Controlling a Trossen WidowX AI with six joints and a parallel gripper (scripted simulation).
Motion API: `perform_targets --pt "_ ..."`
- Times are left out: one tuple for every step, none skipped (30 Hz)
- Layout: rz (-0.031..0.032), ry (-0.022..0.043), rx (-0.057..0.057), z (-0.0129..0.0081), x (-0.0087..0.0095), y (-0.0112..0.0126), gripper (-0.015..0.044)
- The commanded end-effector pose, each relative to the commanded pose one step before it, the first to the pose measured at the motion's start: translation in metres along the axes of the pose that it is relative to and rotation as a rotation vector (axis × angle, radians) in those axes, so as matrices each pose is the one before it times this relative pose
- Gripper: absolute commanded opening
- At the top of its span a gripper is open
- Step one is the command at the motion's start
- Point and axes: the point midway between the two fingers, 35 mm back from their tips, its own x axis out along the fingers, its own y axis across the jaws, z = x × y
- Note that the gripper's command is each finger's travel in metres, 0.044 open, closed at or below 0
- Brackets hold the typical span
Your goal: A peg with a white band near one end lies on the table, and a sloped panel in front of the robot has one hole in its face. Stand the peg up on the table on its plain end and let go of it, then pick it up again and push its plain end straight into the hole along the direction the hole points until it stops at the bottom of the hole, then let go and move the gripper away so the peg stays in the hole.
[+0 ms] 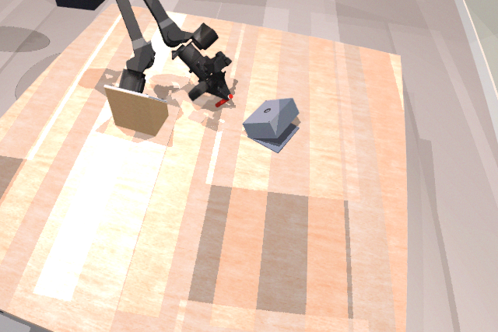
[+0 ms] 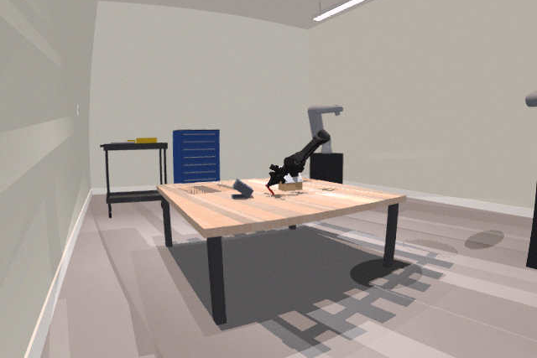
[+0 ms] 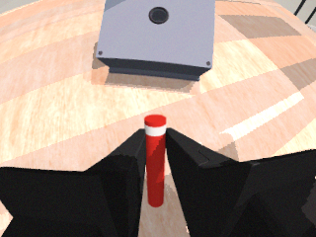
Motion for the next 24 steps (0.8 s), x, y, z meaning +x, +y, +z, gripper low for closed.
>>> perform_targets --pt "0.00148 -0.03127 0.0059 -0.00175 -0.00279 -0.00101 0.0049" --pt "-0.00001 -0.00865 0.0001 -0.00033 -0.00060 -0.00001 0.0049" --pt "-0.00001 -0.00865 0.0001 -0.00033 -0.00060 -0.00001 0.0049" --pt "-0.00001 -0.00865 0.0001 -0.00033 -0.00060 -0.00001 0.0049" --pt "-0.00002 -0.00865 0.0001 -0.00033 -0.00060 -0.00001 0.0049" --pt "-0.00002 -0.00865 0.0001 -0.00033 -0.00060 -0.00001 0.0049" --pt "-0.00002 -0.00865 0.0001 -0.00033 -0.00060 -0.00001 0.0049" --pt "-0.00002 -0.00865 0.0001 -0.00033 -0.00060 -0.00001 0.0049" --pt "-0.00002 -0.00865 0.0001 -0.00033 -0.00060 -0.00001 0.0049" --pt "-0.00003 -0.00865 0.0001 -0.00033 -0.00060 -0.00001 0.0049" --pt "-0.00003 -0.00865 0.0001 -0.00033 -0.00060 -0.00001 0.0049" --pt "-0.00003 -0.00864 0.0001 -0.00033 -0.00060 -0.00001 0.0049" --pt "-0.00003 -0.00864 0.0001 -0.00033 -0.00060 -0.00002 0.0049" --pt "-0.00004 -0.00864 0.0001 -0.00033 -0.00060 -0.00002 0.0049" --pt "-0.00004 -0.00864 0.0001 -0.00033 -0.00060 -0.00002 0.0049" --pt "-0.00004 -0.00864 0.0001 -0.00033 -0.00060 -0.00002 0.0049" --pt "-0.00005 -0.00864 0.0001 -0.00033 -0.00060 -0.00002 0.0049" --pt "-0.00005 -0.00864 0.0001 -0.00033 -0.00060 -0.00002 0.0049" --pt "-0.00005 -0.00864 0.0001 -0.00033 -0.00060 -0.00002 0.0049" --pt "-0.00005 -0.00864 0.0001 -0.00033 -0.00060 -0.00002 0.0049" --pt "-0.00006 -0.00864 0.0001 -0.00033 -0.00060 -0.00003 0.0049" --pt "-0.00006 -0.00863 0.0001 -0.00033 -0.00060 -0.00003 0.0049" --pt "-0.00006 -0.00863 0.0001 -0.00034 -0.00060 -0.00003 0.0049" --pt "-0.00007 -0.00863 0.0001 -0.00034 -0.00060 -0.00003 0.0049"
